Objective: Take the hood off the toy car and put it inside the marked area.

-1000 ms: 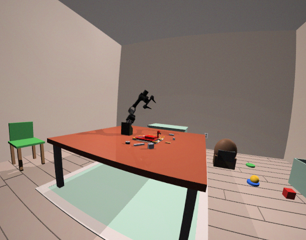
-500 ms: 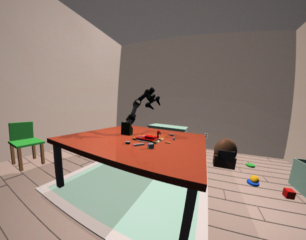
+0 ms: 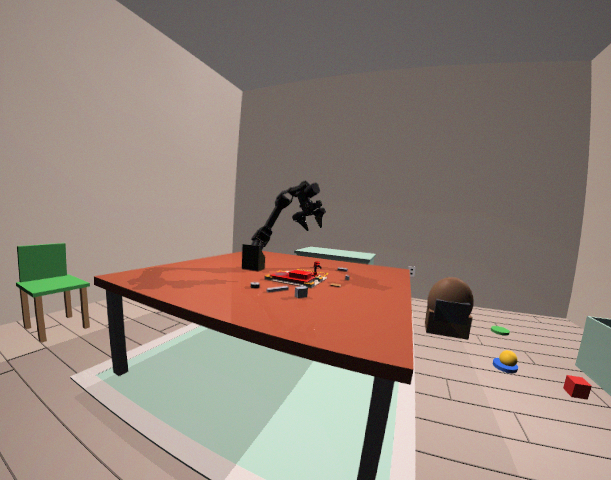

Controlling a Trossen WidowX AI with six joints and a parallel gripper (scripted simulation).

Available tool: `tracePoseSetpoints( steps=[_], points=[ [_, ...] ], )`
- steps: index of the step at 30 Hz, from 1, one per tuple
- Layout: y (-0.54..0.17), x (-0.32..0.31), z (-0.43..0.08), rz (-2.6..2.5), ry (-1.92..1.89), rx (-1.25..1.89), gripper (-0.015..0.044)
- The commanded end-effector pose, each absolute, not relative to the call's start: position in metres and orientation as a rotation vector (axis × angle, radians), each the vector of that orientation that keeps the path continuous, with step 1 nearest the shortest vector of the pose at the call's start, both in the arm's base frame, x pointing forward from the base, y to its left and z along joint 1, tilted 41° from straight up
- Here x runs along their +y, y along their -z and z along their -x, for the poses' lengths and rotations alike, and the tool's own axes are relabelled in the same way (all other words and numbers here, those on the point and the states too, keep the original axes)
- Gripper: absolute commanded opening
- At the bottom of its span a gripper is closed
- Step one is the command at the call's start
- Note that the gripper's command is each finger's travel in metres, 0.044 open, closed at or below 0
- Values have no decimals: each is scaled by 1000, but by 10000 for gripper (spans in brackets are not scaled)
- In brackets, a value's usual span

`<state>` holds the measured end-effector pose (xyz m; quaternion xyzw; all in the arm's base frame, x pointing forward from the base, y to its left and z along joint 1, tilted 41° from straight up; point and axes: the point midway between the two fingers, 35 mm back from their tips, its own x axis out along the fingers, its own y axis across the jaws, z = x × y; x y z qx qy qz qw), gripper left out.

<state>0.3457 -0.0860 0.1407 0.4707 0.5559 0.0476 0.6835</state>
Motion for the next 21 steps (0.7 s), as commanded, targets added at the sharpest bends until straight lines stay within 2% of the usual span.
tracePoseSetpoints(
  steps=[1,13,21],
  points=[
    [-102,-89,-355,-936,-182,1320,440],
    [29,-79,-339,-566,-532,1521,440],
    [45,-78,-337,-526,-585,1539,440]
  ],
)
